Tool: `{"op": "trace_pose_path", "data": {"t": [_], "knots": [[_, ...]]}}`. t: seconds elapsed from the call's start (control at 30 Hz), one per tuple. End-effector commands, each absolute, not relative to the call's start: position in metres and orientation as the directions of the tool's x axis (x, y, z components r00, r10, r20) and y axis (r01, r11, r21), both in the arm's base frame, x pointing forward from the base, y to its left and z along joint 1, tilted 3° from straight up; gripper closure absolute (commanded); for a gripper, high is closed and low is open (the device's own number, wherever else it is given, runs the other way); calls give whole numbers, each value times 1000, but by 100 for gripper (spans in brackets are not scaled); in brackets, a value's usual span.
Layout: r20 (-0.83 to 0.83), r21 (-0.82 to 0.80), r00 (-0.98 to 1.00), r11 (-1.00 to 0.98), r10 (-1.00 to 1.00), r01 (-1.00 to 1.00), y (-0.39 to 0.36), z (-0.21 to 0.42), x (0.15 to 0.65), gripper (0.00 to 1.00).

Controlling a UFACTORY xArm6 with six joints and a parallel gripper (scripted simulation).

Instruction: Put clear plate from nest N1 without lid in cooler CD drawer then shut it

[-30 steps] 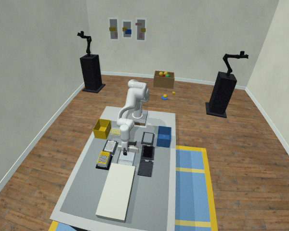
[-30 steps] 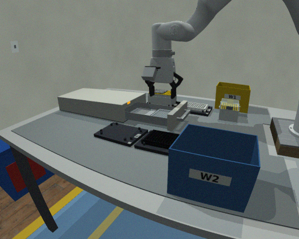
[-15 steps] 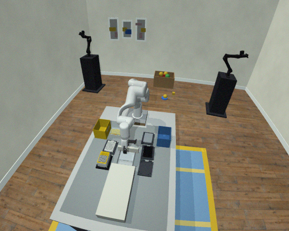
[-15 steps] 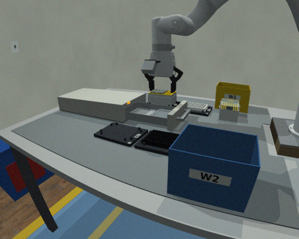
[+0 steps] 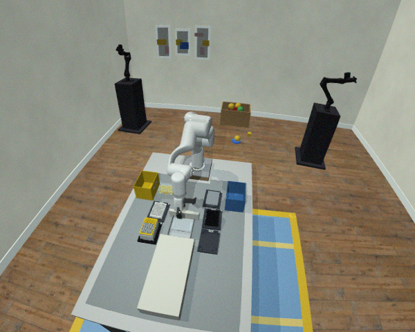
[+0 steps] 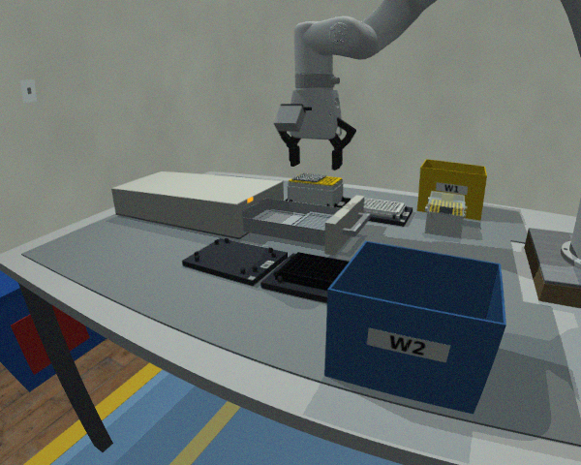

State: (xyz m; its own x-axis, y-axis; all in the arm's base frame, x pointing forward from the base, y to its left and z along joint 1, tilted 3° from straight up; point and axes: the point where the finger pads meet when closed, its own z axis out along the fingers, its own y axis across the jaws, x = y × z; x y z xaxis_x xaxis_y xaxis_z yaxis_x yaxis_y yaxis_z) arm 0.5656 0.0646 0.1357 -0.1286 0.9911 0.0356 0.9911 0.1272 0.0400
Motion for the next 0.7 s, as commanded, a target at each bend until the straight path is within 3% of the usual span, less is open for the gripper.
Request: {"op": "trace_pose_path", "data": {"t": [0.0,0.1,0.13,0.67], "knots": [[36,44,-129,127,991,991,65,140,567,0],[36,44,-129,127,991,991,65,139,567,0],[36,44,-129,127,991,991,64,138,562,100],[36,44,-129,127,991,991,56,124,494,100]]}}
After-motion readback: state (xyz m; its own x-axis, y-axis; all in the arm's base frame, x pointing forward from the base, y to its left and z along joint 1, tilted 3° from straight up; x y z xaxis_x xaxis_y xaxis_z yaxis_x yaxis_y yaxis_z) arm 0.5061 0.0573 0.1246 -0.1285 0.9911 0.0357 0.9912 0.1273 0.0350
